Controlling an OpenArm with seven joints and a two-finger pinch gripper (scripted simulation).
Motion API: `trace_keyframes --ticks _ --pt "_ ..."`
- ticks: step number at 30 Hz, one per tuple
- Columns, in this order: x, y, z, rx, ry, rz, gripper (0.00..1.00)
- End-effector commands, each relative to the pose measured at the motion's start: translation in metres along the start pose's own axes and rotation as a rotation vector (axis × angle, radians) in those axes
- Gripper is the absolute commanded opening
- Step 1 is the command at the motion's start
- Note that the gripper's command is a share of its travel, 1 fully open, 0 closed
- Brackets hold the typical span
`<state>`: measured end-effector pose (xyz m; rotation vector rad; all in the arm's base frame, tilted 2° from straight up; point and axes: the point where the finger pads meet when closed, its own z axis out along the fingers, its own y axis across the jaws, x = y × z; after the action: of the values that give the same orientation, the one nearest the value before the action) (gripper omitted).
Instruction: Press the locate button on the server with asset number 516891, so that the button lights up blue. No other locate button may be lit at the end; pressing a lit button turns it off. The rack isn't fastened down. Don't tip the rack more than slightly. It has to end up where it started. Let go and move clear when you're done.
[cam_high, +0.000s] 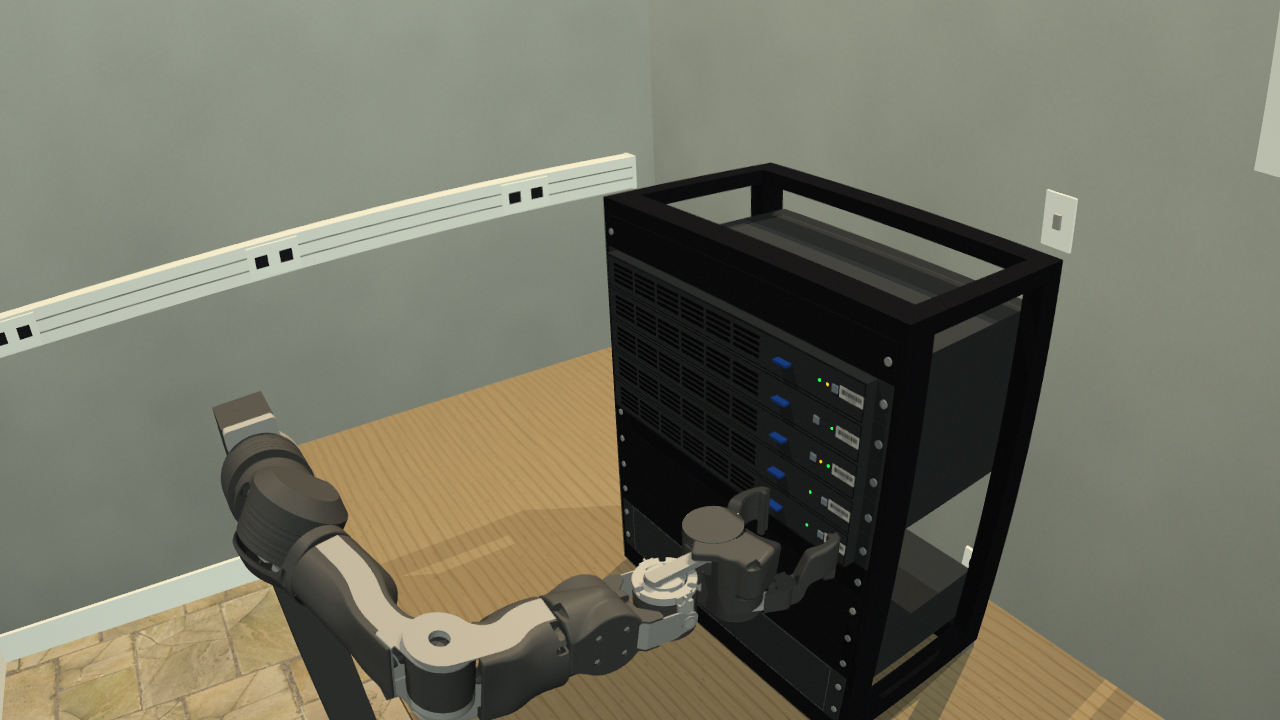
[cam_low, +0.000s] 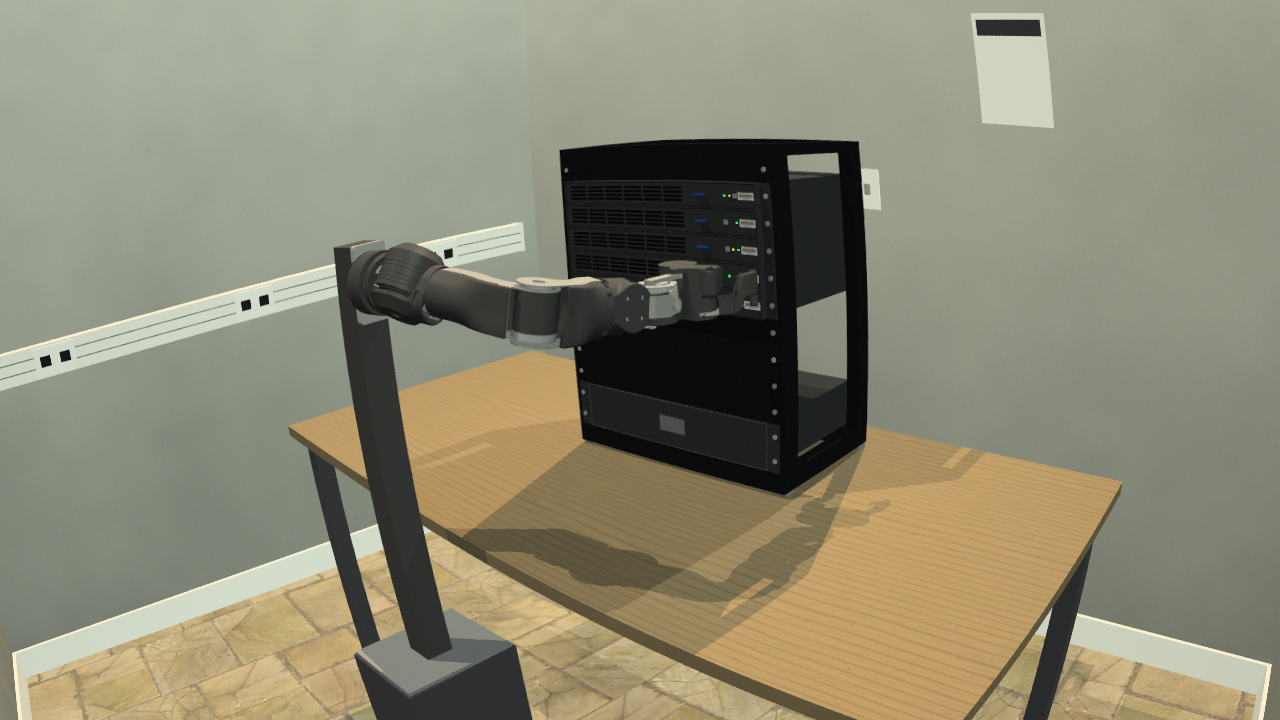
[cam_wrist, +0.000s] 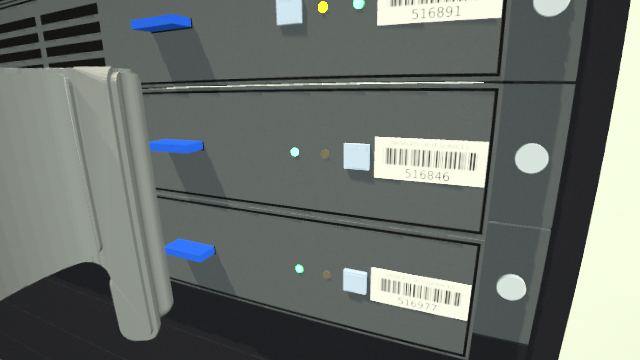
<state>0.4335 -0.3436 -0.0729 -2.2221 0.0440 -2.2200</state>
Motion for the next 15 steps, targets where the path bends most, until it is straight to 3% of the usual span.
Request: trace_keyframes --ticks 1,15 --pt "0.002 0.002 0.0 -0.012 0.011 0.008 0.6" --pt "0.002 0.002 -0.025 -0.012 0.011 0.008 0.6"
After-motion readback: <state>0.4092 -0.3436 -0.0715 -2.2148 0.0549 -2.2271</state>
